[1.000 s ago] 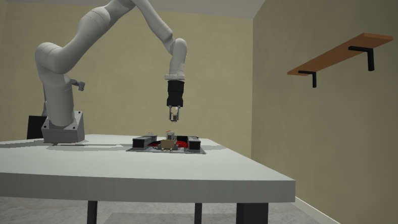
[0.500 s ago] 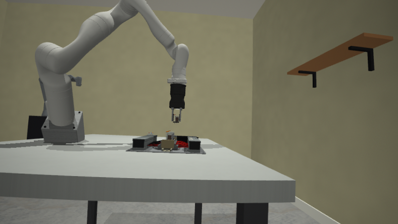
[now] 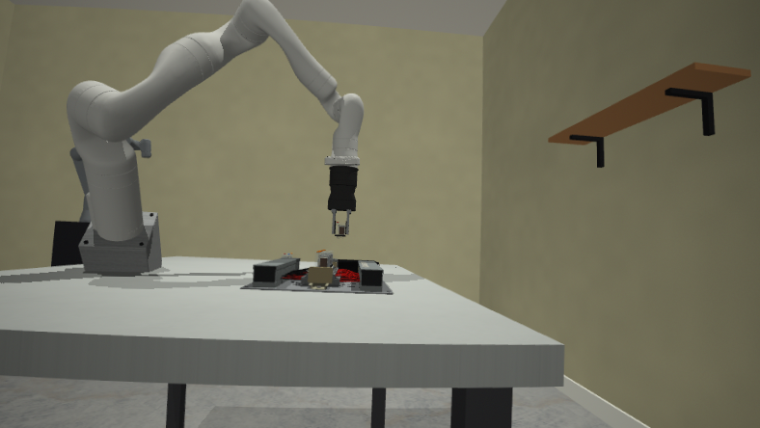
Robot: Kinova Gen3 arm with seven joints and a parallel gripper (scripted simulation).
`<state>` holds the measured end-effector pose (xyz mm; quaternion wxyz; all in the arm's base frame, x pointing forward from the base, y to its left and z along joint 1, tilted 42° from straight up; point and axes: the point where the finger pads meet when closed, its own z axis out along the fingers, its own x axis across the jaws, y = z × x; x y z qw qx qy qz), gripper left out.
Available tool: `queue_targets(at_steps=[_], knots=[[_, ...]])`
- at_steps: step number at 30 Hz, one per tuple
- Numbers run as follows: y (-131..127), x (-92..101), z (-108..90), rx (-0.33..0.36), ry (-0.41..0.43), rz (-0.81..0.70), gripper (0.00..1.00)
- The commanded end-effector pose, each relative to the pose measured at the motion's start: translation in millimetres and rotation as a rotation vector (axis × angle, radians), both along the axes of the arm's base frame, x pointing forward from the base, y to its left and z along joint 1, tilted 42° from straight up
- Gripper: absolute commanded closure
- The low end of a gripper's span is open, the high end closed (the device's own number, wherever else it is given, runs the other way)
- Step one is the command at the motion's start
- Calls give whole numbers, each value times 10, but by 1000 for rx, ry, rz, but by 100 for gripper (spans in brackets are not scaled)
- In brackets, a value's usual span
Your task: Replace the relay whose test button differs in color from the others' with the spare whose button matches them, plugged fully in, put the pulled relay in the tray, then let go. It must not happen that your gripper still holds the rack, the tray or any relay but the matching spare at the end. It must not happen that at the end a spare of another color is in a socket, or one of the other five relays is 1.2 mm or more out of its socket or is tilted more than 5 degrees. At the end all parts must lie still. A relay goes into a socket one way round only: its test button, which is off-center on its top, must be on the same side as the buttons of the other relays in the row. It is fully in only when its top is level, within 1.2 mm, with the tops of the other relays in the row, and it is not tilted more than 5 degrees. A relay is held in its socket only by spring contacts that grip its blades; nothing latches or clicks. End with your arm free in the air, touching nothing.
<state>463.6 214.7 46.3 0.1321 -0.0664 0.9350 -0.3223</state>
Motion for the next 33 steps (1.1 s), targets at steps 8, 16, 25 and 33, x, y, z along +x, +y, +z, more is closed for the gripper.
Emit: queue_targets(at_steps=[8,16,25,33], knots=[[208,61,-201,-4,0,5,100],[413,129,-429,-10,0,5,100],[611,164,-584,-4,-1,6,100],[793,244,-828,-10,-1,5,100]])
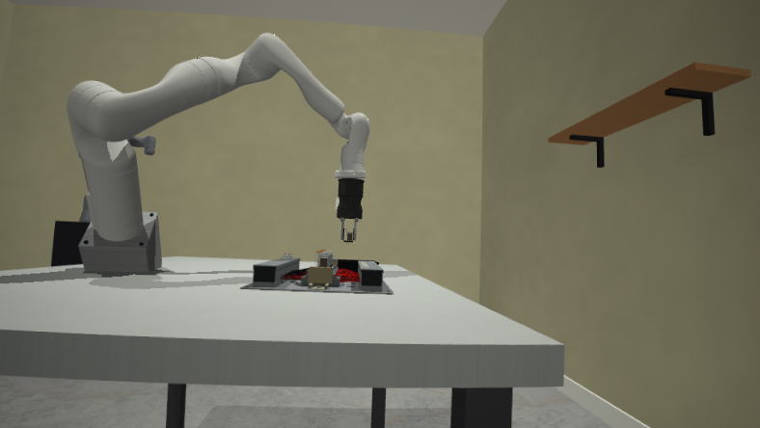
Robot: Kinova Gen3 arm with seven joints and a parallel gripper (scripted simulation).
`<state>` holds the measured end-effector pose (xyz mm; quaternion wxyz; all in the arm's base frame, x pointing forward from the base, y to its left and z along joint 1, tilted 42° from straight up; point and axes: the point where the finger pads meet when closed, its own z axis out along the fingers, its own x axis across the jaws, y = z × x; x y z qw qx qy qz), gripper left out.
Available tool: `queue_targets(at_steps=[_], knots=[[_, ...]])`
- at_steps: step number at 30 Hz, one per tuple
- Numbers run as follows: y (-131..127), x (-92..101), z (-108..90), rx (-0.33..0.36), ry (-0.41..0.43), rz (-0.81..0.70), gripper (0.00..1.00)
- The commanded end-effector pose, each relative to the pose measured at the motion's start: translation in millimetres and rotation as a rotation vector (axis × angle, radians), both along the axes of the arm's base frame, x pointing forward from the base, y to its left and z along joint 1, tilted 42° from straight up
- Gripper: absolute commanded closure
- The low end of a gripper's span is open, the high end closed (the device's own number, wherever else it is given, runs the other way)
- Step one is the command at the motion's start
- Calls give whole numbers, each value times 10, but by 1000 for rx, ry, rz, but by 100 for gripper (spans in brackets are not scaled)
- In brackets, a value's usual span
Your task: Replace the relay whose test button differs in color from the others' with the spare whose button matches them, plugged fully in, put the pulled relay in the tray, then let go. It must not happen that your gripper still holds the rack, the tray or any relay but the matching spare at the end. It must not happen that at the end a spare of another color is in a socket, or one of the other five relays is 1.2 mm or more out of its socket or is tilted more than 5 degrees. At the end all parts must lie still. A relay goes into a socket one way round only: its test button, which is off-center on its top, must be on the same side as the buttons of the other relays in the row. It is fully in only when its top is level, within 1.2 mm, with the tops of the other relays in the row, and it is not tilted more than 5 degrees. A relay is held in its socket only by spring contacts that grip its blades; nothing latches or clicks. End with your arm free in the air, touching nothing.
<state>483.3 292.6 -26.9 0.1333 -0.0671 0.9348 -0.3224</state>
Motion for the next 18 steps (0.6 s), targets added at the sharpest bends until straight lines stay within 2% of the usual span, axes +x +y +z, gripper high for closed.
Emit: queue_targets(at_steps=[1,5,8,18], knots=[[37,57,-126,-10,1,3,100],[128,97,-248,-13,2,3,100],[163,68,-194,-2,-1,5,100],[151,114,-292,-10,1,4,100]])
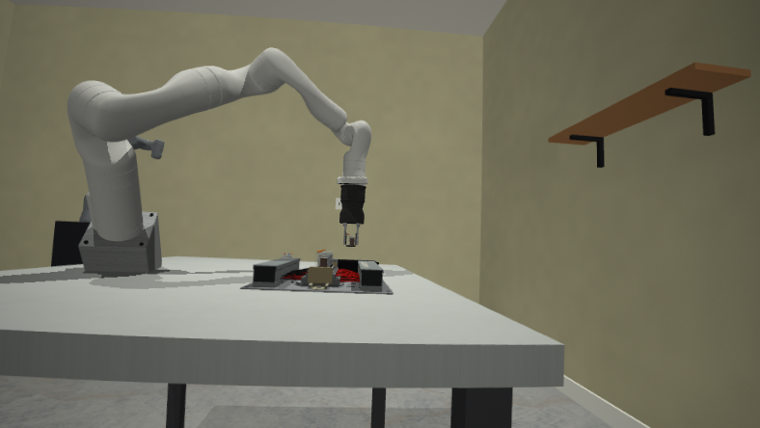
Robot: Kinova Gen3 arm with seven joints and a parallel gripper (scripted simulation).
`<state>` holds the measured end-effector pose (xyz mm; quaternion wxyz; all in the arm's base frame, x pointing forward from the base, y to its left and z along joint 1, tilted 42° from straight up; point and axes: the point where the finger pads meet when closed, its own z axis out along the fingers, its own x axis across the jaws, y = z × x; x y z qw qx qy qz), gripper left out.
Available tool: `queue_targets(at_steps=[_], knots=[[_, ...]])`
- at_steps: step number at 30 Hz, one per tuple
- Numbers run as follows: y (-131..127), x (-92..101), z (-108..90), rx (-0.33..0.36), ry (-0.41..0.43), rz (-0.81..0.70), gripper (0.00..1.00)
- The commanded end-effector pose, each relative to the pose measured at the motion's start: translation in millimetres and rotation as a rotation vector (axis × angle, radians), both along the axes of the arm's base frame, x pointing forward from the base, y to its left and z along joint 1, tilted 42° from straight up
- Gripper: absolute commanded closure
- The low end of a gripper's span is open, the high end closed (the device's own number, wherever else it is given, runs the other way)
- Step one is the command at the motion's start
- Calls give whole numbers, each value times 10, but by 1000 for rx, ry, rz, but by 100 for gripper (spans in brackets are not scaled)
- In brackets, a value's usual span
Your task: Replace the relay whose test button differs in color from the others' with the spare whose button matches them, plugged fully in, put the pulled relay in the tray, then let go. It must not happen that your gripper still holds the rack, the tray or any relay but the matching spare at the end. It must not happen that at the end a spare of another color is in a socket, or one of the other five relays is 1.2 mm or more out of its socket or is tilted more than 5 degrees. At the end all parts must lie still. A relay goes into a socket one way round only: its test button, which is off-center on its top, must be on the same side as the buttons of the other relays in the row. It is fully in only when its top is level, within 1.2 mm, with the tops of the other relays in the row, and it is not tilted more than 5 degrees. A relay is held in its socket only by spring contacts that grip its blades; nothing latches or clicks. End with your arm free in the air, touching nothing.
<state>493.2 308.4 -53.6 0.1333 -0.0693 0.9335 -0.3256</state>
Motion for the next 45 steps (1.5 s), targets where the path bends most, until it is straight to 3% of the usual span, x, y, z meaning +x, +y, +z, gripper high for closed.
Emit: queue_targets(at_steps=[1,45], knots=[[-7,19,-35,-3,0,0,100],[-74,-9,49,-6,1,0,100]])
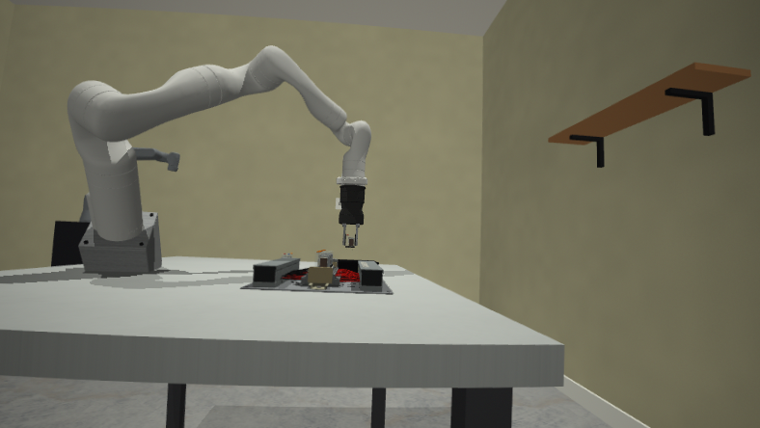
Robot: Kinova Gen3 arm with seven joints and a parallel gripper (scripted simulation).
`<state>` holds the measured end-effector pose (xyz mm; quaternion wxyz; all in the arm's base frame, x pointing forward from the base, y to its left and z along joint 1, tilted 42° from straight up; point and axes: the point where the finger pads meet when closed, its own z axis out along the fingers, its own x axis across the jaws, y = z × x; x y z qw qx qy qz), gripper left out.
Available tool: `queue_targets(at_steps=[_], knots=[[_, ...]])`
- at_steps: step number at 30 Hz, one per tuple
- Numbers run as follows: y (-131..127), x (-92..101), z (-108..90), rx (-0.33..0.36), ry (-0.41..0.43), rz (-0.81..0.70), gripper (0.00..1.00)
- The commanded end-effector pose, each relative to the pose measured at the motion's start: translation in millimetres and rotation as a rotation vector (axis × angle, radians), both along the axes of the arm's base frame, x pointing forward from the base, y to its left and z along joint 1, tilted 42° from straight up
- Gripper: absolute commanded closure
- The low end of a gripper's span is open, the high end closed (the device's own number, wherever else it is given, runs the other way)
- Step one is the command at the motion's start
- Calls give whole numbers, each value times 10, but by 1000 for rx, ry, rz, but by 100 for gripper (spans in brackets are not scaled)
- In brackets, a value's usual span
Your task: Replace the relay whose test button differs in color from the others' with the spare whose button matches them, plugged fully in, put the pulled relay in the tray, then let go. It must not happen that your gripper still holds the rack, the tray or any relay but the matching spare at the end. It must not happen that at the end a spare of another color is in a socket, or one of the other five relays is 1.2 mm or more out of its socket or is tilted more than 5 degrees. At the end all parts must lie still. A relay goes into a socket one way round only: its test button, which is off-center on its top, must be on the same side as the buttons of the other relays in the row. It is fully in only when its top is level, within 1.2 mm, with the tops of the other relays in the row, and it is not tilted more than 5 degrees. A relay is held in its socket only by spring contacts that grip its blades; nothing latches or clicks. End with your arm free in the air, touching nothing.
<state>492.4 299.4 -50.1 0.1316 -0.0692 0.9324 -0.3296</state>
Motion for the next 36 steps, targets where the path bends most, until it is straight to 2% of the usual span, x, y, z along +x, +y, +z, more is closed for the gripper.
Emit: queue_targets(at_steps=[1,12,36], knots=[[16,-3,15,2,-1,2,100],[16,-9,33,3,-1,2,100],[-282,133,-327,5,-2,3,100]])
